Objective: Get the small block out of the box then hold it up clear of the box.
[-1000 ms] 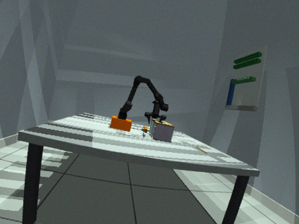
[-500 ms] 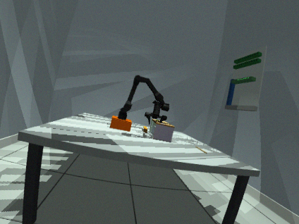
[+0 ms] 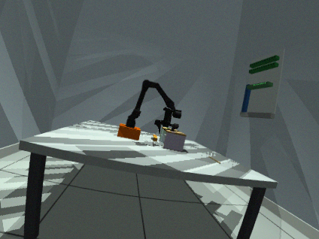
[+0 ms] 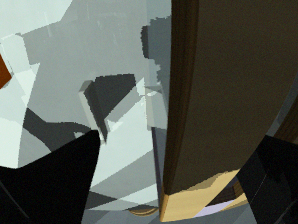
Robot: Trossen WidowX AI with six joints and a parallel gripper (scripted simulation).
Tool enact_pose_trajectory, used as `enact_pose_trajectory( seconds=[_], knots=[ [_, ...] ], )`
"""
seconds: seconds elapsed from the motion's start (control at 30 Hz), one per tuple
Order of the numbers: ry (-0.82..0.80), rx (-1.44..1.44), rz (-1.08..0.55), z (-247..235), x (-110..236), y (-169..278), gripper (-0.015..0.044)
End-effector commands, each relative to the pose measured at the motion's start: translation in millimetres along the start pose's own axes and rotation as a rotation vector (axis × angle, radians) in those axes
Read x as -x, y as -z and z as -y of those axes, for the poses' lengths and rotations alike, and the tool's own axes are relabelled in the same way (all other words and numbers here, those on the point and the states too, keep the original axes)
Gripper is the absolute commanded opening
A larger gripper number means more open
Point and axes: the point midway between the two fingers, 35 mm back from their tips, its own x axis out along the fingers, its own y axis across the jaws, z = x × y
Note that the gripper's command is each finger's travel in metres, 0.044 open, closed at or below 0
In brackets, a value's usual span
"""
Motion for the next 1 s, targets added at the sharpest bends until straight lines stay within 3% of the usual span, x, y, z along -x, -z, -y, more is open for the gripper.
enact_pose_trajectory(
  seconds=[0.0, 0.33, 0.6, 0.8, 0.87, 0.97],
  knots=[
    [-0.002, -0.006, -0.006, -0.8, -5.0, 10.6, 0.04],
    [-0.002, -0.006, -0.007, -0.9, -9.4, 23.9, 0.04],
    [-0.002, -0.006, -0.005, 0.3, 49.7, 41.4, 0.04],
    [0.009, -0.009, -0.006, 1.3, 48.2, 41.1, 0.04],
    [0.013, -0.088, 0.001, 0.8, 47.9, 43.2, 0.0348],
    [0.026, -0.423, 0.035, -1.6, 46.4, 51.9, 0.0285]
  ],
)
